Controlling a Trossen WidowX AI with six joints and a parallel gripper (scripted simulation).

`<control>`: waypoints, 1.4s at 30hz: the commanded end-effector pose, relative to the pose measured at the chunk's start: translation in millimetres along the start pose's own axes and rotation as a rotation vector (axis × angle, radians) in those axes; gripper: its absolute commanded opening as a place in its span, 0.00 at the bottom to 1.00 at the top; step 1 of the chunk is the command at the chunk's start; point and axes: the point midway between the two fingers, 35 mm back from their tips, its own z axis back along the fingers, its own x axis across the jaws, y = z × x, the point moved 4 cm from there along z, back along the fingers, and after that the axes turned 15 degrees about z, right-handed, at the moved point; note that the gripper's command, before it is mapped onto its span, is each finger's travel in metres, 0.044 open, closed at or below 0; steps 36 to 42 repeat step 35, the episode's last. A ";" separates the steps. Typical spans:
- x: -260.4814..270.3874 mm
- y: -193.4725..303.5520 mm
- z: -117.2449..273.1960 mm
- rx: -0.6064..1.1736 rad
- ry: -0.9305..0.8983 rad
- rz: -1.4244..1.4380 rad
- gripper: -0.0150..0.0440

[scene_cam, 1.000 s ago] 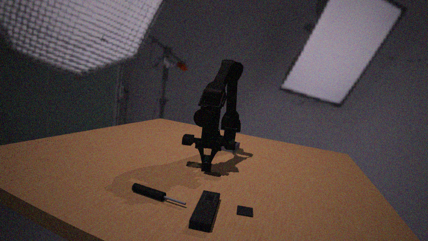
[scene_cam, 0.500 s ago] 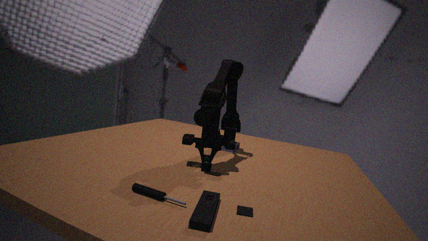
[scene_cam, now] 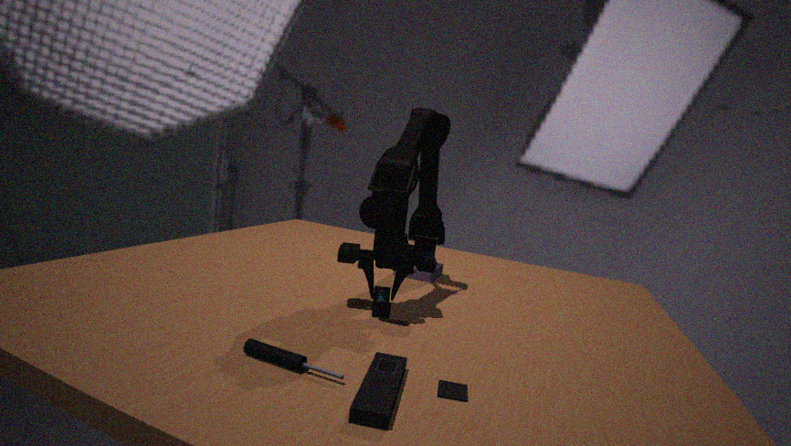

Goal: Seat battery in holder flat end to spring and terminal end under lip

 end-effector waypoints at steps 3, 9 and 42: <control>-0.5 -0.8 4.3 -0.004 0.003 0.000 0.60; -0.5 -1.6 54.1 -0.007 0.005 0.002 0.87; 0.9 0.5 77.2 -0.007 0.003 0.000 1.00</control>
